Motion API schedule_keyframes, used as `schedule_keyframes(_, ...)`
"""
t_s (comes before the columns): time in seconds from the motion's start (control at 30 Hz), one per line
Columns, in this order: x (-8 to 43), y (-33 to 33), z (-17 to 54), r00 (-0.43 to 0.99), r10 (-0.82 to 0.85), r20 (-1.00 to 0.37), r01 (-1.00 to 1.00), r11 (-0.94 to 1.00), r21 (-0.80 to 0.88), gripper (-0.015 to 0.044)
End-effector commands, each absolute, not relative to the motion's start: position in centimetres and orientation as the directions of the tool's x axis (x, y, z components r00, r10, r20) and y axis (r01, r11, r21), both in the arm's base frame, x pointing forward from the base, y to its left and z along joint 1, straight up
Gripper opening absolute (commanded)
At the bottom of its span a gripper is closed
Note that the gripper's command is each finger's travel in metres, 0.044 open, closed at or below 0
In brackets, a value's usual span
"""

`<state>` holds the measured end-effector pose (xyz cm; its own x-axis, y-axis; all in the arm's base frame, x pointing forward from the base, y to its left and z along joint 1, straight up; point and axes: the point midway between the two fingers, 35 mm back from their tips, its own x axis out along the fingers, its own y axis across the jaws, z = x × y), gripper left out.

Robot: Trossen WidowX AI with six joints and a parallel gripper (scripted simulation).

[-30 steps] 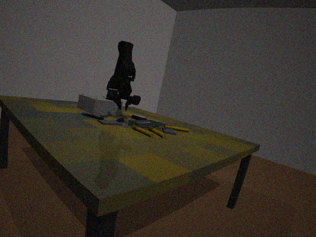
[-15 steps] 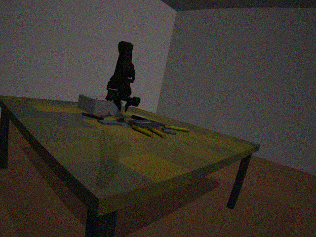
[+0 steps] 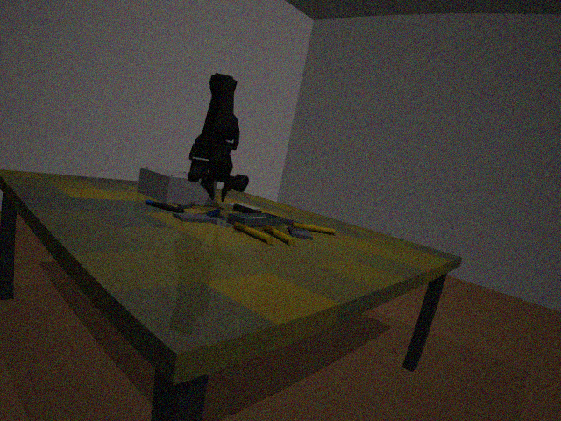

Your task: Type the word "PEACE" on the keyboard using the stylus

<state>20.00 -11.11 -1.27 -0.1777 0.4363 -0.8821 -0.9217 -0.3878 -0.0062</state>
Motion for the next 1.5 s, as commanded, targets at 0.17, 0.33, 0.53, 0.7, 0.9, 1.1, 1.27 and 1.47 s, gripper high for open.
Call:
schedule_keyframes(0.17, 19.9, -11.0, -2.0, -0.182, 0.444, -0.877, -0.921, -0.389, -0.006, 0.0150)
schedule_keyframes(0.33, 19.9, -11.0, -2.3, -0.182, 0.444, -0.877, -0.921, -0.389, -0.005, 0.0150)
schedule_keyframes(0.53, 19.9, -11.0, -2.6, -0.183, 0.444, -0.877, -0.921, -0.389, -0.005, 0.0150)
schedule_keyframes(0.7, 19.9, -11.0, -2.9, -0.183, 0.444, -0.877, -0.921, -0.389, -0.005, 0.0150)
schedule_keyframes(0.9, 19.9, -11.0, -3.2, -0.183, 0.444, -0.877, -0.921, -0.389, -0.005, 0.0150)
schedule_keyframes(1.1, 19.9, -11.0, -3.5, -0.183, 0.444, -0.877, -0.921, -0.389, -0.005, 0.0150)
schedule_keyframes(1.27, 19.9, -11.0, -3.8, -0.183, 0.444, -0.877, -0.921, -0.389, -0.005, 0.0150)
schedule_keyframes(1.47, 19.9, -11.0, -4.1, -0.183, 0.444, -0.877, -0.921, -0.389, -0.005, 0.0150)
